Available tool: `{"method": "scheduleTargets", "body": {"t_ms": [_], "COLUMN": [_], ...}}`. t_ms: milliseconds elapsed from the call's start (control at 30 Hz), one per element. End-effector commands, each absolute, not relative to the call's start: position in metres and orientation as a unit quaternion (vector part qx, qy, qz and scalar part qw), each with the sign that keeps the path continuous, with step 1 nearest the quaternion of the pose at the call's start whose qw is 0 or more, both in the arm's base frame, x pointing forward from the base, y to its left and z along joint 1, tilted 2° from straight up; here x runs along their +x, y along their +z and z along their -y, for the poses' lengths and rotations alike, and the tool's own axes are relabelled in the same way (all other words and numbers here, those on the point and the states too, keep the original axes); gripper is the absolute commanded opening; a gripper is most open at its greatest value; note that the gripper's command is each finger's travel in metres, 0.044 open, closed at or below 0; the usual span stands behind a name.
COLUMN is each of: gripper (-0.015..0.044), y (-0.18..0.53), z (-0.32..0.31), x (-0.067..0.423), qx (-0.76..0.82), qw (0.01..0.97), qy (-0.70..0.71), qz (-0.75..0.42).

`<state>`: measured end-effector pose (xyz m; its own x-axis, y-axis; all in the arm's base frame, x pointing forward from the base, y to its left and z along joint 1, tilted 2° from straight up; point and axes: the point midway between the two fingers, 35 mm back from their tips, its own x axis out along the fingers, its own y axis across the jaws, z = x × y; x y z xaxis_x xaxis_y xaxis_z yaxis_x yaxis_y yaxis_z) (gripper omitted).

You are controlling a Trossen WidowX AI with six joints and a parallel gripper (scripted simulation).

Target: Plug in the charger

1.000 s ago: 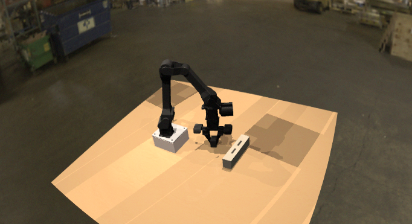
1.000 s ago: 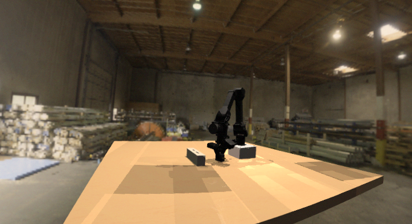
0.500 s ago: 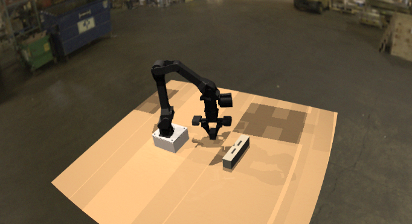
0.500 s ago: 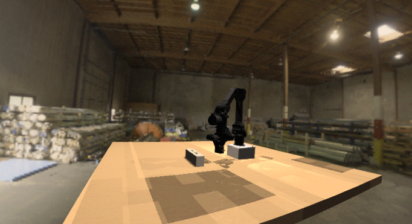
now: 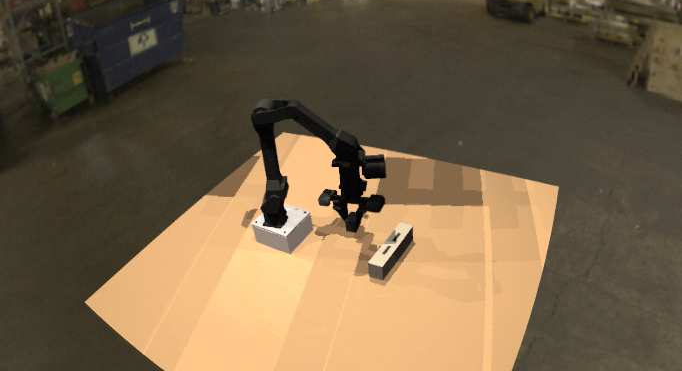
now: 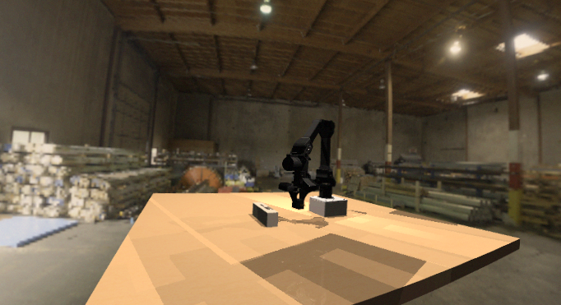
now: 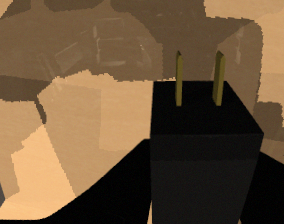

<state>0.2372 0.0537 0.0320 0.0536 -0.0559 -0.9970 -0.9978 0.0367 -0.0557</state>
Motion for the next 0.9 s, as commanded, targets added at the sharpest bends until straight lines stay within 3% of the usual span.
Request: {"method": "scheduleTargets", "body": {"t_ms": [0,867], "gripper": [0.0000,0.0000], "y": [0.0305,0.0214], "z": [-0.0543,-0.0539], "x": [0.2386,0.2444], "qx": [-0.500,-0.376], "qw": [0.525,0.613], "qy": [0.450,0.343], "qz": [-0.522,-0.604]}}
